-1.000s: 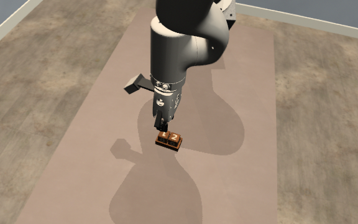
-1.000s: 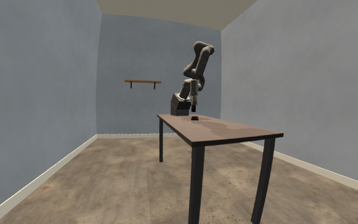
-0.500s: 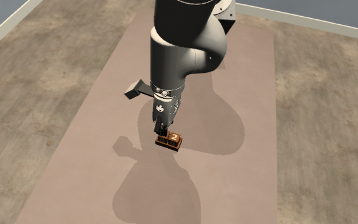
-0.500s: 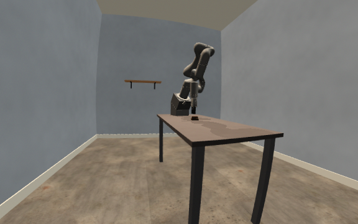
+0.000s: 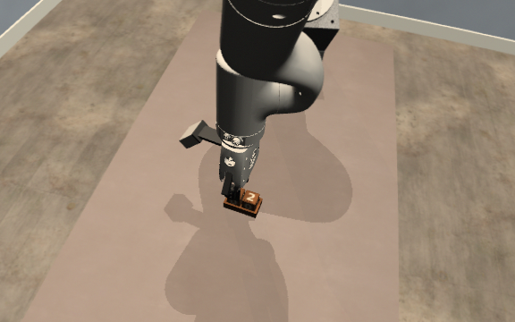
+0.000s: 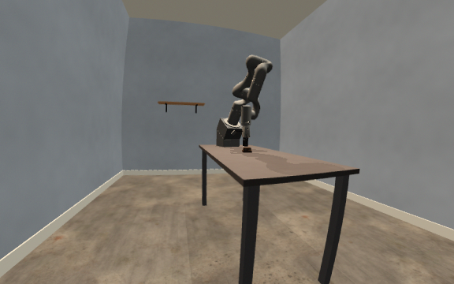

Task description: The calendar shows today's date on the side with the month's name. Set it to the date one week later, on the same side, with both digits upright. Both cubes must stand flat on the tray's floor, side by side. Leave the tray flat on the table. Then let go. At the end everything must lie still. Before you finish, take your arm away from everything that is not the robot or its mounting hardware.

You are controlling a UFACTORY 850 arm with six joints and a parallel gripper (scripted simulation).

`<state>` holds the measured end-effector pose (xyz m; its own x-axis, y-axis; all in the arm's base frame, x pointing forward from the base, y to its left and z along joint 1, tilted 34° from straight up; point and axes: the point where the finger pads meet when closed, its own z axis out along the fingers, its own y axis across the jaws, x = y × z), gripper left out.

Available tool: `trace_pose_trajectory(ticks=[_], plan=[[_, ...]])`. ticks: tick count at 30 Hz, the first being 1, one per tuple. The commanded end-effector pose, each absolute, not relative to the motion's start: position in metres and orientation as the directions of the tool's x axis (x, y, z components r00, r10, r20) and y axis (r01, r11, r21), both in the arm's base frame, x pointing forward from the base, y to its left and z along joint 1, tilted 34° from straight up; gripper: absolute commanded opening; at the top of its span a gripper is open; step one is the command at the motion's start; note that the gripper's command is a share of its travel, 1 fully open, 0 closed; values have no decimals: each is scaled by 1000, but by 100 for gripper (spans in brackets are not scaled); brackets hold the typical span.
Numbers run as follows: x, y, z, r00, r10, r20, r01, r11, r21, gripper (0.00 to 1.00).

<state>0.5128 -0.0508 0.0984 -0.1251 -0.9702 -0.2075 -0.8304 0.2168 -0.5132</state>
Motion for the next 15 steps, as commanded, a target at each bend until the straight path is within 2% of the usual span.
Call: trace_pose_trajectory(ticks=[1, 15], plan=[[514, -51, 97, -125, -970, -207, -830, 217, -514, 47], [515, -51, 96, -125, -970, -207, -830, 217, -514, 47]])
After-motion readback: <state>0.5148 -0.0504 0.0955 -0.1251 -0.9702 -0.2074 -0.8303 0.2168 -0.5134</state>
